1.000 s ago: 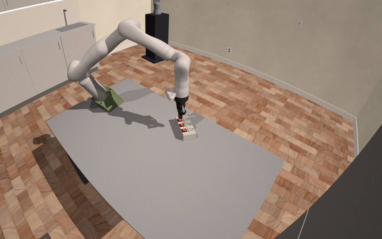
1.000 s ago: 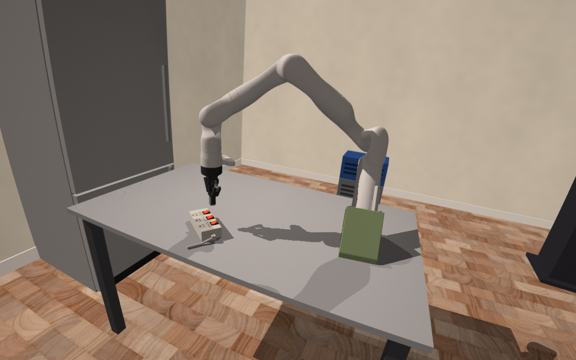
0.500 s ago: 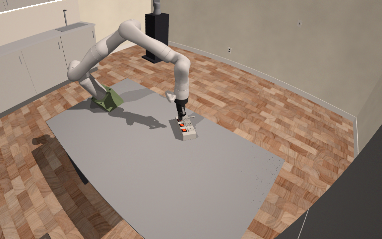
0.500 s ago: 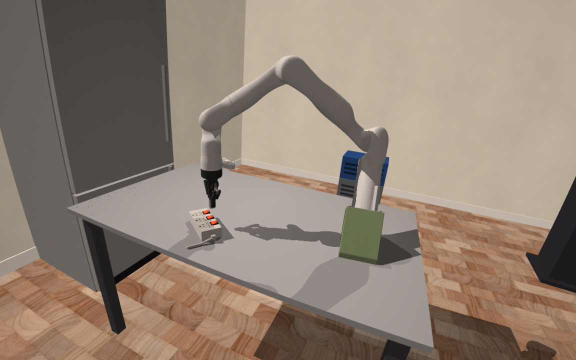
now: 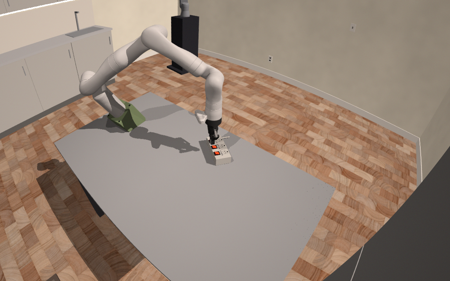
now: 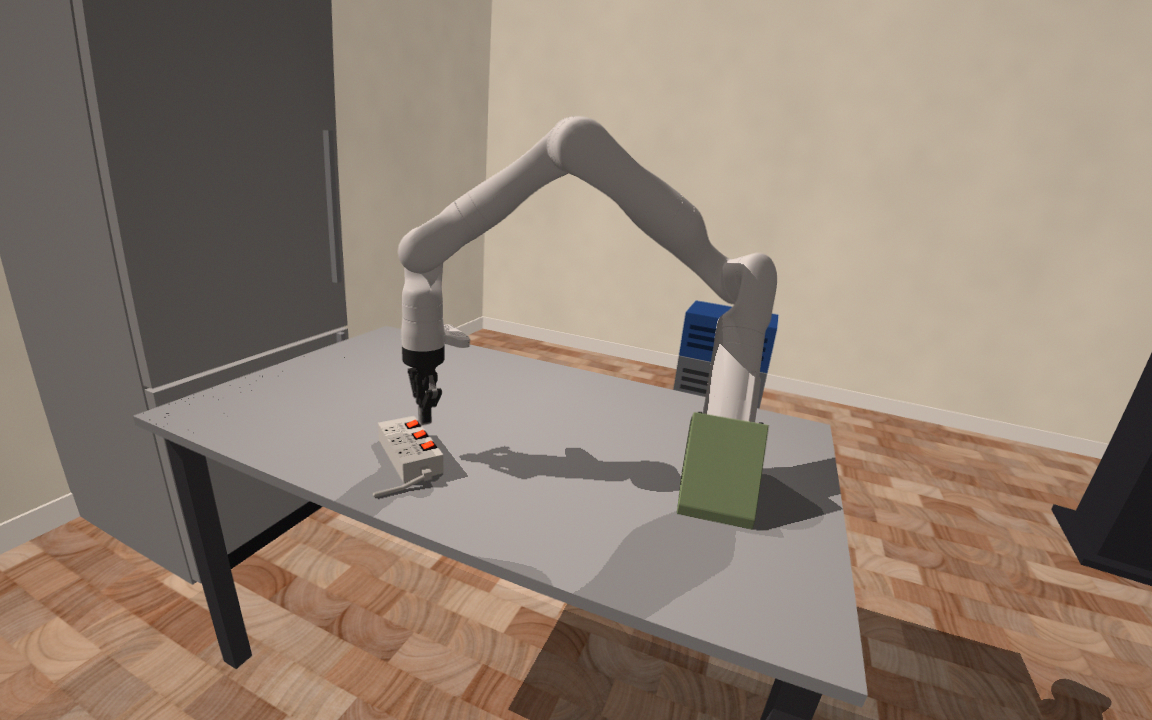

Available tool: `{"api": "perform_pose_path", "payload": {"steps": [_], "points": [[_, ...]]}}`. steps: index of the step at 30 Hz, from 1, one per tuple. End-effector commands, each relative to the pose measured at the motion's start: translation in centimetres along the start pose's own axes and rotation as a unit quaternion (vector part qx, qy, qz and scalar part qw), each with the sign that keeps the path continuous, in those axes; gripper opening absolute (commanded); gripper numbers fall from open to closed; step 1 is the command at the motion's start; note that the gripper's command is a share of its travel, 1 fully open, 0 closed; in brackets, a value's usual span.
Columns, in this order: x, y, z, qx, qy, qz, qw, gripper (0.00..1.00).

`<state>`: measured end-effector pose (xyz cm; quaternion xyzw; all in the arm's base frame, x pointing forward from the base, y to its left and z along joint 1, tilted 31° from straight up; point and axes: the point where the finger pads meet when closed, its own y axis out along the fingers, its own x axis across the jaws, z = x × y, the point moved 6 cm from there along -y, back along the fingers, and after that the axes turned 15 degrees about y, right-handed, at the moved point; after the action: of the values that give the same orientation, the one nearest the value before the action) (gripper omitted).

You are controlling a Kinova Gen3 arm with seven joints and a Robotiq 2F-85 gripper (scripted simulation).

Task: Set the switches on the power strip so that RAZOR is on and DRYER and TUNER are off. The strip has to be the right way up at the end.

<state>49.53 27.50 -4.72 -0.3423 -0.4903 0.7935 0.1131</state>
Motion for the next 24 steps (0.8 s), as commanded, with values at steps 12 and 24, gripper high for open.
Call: {"api": "perform_pose_path", "payload": {"steps": [12,24], "points": [[0.00,1.06,0.02,0.001,0.000,0.000,1.000,0.00],[0.00,1.18,0.02,0.001,0.000,0.000,1.000,0.00]]}}
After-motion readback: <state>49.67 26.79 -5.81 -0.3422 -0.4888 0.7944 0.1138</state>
